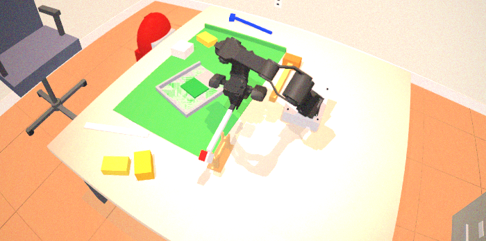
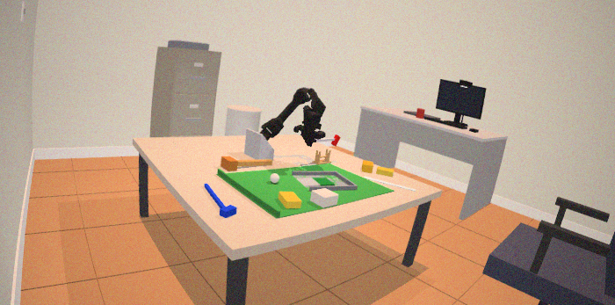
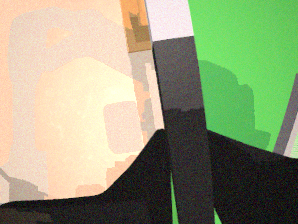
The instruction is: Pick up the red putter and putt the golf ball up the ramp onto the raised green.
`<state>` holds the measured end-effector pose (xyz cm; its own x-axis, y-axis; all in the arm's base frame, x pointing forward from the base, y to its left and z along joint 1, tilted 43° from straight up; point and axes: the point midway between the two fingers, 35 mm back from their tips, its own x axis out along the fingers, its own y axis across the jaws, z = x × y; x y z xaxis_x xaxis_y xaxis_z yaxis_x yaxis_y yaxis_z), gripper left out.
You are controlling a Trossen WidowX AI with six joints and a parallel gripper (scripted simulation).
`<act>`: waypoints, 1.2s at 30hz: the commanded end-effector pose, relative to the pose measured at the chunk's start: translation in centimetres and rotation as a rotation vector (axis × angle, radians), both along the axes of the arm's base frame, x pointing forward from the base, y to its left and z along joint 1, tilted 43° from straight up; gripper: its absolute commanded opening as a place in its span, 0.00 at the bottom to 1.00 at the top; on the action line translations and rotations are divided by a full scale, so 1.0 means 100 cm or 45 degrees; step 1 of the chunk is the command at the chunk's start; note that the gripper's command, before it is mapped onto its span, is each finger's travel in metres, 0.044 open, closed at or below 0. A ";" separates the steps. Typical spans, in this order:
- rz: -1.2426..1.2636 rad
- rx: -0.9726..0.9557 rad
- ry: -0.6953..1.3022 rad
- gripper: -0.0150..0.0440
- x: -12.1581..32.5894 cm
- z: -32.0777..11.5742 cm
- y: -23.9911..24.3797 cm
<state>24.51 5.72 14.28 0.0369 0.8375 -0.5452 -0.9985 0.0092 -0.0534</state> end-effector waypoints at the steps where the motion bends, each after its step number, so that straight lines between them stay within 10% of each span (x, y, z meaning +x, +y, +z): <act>1: 0.001 0.011 -0.004 0.25 -0.003 0.017 -0.013; 36: -1.038 -0.161 1.192 0.25 -0.007 -0.114 -0.185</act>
<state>24.56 -10.60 4.42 0.0736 0.7078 -0.7025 -0.4911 0.6388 0.5922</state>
